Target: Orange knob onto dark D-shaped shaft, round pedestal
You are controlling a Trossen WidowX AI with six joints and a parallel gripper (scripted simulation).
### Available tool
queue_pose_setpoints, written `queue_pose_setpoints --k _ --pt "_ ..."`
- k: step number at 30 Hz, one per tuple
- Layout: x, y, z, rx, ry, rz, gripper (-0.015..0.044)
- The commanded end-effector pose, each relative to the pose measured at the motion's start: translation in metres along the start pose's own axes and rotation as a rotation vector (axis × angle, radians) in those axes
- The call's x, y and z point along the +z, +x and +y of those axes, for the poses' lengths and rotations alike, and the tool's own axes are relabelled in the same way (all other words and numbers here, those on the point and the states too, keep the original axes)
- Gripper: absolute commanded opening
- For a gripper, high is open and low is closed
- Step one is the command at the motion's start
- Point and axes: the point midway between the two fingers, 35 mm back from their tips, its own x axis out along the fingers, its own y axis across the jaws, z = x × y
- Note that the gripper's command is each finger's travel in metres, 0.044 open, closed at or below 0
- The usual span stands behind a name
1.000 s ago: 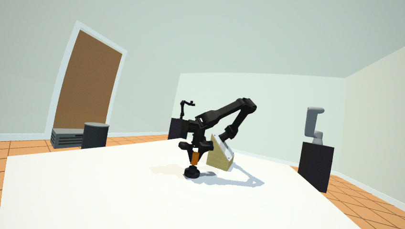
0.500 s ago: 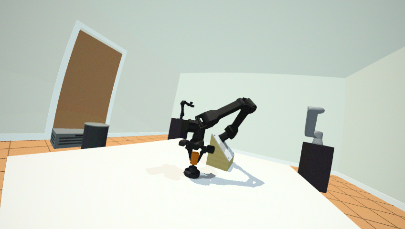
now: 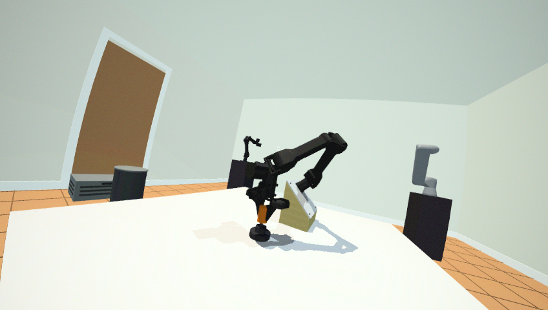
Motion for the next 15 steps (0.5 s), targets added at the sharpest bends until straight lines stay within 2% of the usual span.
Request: queue_pose_setpoints --k 1,15 --pt "-0.0011 0.001 0.0 0.001 0.02 0.0 0.0" --pt "0.0 0.0024 -0.0003 0.001 0.02 0.0 0.0"
